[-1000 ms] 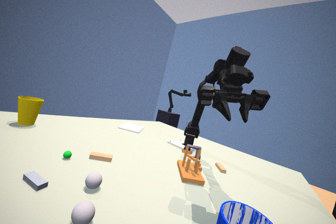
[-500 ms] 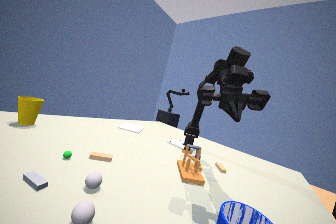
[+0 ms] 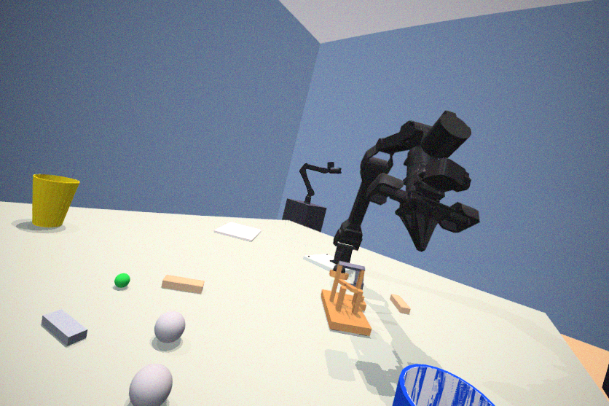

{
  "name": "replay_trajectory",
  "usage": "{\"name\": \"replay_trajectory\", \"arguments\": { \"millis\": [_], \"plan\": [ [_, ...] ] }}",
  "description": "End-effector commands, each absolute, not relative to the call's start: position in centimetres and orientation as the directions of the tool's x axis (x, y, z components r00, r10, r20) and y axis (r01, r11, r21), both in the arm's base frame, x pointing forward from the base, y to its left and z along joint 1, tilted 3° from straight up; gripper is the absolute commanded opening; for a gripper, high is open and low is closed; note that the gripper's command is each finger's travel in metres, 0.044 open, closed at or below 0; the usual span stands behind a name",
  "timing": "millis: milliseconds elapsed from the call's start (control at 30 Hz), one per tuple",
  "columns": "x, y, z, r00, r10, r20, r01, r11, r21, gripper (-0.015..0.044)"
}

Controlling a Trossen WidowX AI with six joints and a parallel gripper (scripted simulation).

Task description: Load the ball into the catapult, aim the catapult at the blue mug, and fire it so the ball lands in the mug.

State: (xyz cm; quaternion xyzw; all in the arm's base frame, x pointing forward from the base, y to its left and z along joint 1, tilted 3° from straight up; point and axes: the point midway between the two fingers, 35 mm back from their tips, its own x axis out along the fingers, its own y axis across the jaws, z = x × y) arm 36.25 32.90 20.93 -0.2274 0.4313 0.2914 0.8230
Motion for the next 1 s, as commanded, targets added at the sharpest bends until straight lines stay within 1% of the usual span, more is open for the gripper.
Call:
{"name": "replay_trajectory", "arguments": {
  "millis": [0, 267, 500, 733, 967],
  "plan": [
    [34.7, 32.2, 20.2, 0.446, 0.23, -0.865, -0.72, 0.667, -0.194, 0.0],
    [31.6, 30.9, 18.1, 0.41, 0.114, -0.905, -0.806, 0.51, -0.301, 0.0],
    [29.0, 29.5, 16.6, 0.388, 0.008, -0.922, -0.868, 0.34, -0.362, 0.0],
    [26.5, 27.8, 15.4, 0.376, -0.098, -0.922, -0.91, 0.148, -0.387, 0.0],
    [24.2, 26.0, 14.5, 0.375, -0.202, -0.905, -0.927, -0.055, -0.372, 0.0]
  ]
}}
